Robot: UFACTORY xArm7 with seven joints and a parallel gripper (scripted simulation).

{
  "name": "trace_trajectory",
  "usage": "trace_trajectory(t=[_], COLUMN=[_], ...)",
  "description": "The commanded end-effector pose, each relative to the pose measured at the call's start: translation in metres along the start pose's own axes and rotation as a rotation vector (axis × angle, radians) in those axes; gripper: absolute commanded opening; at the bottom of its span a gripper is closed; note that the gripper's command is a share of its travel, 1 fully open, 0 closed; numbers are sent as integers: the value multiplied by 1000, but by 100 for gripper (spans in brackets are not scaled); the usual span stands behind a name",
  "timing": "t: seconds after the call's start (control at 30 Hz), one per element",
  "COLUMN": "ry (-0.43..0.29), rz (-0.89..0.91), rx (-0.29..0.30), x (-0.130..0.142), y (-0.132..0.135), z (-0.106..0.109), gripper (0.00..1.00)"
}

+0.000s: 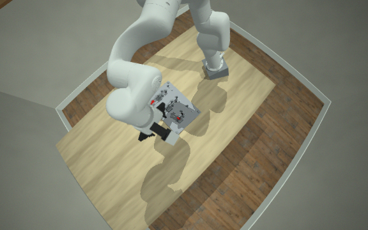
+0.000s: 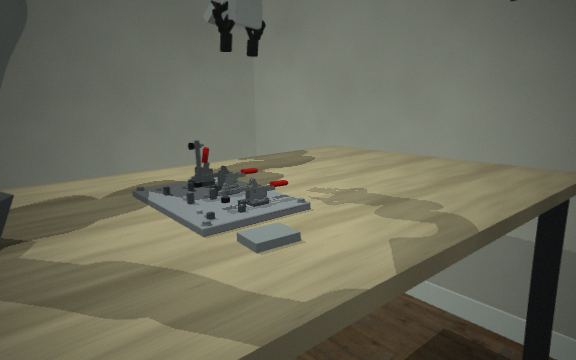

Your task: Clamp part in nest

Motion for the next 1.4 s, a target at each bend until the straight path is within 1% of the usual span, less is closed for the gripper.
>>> trace_trajectory(t=[0.0,0.07,0.13,0.17,0.2,0.3,0.33,0.63,0.73,0.77,0.83,0.87,0.97,1.0,1.07,1.1,1.17,1.2,1.27,1.3,1.37], ry=[-7,-5,-5,-3,-2,-2,-1,0,0,-1,-1,-2,-2,-3,-3,-5,-5,-7,-7,-9,-11], rz=[-144,-219,-219,-295,-325,-372,-425,-668,-682,-759,-759,-834,-835,-910,-910,-984,-984,-1055,-1055,-1125,-1178], rx=[24,26,26,27,28,29,30,34,34,35,35,37,37,39,39,41,41,43,43,45,47], x=[-11,-16,-16,-22,-24,-27,-30,-45,-46,-50,-50,-54,-54,-58,-58,-61,-61,-64,-64,-67,-69], y=[-12,-18,-18,-24,-27,-31,-36,-58,-59,-67,-67,-74,-74,-81,-81,-89,-89,-96,-96,-103,-108], z=[-4,-8,-8,-12,-13,-16,-19,-34,-35,-40,-40,-45,-45,-51,-51,-56,-56,-62,-62,-67,-71], gripper=[100,100,100,100,100,100,100,100,100,100,100,100,100,100,100,100,100,100,100,100,100])
Point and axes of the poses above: the point where the finger pads meet when closed, its own z axis back along the fingers, its own y axis across the jaws, x = y × z, the point moved 9 cm from there along z, back along the fingers, and after that the axes turned 12 degrees about z, right-handed, at the moved point
